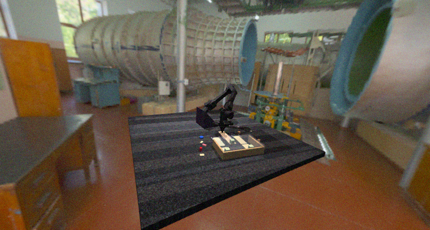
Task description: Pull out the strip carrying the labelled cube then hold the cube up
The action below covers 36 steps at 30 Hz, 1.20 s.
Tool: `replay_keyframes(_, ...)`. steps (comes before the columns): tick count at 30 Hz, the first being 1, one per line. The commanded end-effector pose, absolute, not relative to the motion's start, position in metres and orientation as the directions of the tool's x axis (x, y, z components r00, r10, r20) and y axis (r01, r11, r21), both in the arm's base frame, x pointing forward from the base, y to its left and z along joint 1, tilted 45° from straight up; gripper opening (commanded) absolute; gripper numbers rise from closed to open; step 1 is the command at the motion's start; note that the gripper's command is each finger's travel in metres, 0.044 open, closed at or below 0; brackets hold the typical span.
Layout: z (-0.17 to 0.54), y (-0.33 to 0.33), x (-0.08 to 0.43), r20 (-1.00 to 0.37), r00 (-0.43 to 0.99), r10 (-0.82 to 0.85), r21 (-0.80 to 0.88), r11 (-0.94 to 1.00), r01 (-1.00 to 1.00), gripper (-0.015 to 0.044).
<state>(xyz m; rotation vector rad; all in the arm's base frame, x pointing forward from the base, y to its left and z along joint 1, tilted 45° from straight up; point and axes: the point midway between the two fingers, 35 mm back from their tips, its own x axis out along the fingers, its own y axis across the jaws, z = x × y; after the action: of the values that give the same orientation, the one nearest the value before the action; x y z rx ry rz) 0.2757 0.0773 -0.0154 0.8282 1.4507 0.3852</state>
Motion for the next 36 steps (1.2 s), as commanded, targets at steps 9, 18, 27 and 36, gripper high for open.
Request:
replay_keyframes(9, -0.017, 0.086, 0.249, -0.713, 0.097, 0.695, 0.692, 0.674, 0.257, 0.0000)
replay_keyframes(18, -0.015, 0.090, 0.237, -0.712, 0.097, 0.695, 0.692, 0.674, 0.257, 0.0000)
replay_keyframes(27, -0.014, 0.093, 0.225, -0.712, 0.096, 0.695, 0.692, 0.674, 0.258, 0.0000)
replay_keyframes(36, -0.013, 0.095, 0.215, -0.712, 0.096, 0.695, 0.692, 0.674, 0.258, 0.0000)
